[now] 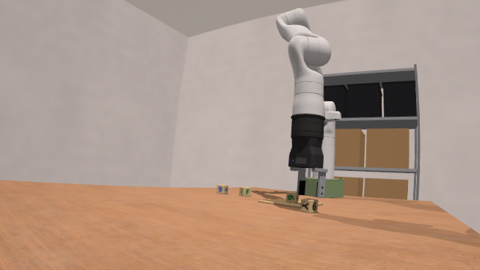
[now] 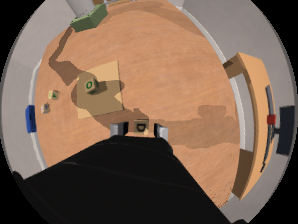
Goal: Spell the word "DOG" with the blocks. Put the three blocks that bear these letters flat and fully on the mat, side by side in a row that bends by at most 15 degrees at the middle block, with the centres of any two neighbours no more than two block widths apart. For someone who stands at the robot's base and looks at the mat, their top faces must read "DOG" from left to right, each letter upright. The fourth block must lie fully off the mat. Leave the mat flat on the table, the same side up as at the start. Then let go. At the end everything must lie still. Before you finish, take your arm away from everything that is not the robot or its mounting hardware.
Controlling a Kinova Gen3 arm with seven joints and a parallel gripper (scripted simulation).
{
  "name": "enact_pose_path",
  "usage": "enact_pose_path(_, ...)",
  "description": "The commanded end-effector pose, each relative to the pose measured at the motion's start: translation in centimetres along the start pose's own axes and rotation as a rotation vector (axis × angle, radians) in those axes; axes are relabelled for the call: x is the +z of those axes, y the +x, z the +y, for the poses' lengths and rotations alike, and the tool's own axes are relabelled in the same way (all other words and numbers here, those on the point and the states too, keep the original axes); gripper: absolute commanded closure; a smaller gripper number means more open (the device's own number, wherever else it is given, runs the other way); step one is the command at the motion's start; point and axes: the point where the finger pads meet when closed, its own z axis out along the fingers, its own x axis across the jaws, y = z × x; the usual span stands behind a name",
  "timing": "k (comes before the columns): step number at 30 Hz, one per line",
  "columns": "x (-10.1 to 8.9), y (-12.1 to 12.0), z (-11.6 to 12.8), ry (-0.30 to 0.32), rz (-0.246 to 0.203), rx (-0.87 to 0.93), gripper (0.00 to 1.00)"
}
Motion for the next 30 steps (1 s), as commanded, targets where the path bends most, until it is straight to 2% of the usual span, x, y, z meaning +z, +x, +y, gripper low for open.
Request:
enact_pose_path(1, -0.1, 0.0, 0.1, -0.002, 0.001, 0.0, 0.0)
enact_pose_path(18, 0.0, 0.0, 0.1, -0.002, 0.001, 0.0, 0.0)
enact_pose_path(30, 1.7, 0.0, 0.1, -0.002, 0.001, 0.0, 0.0)
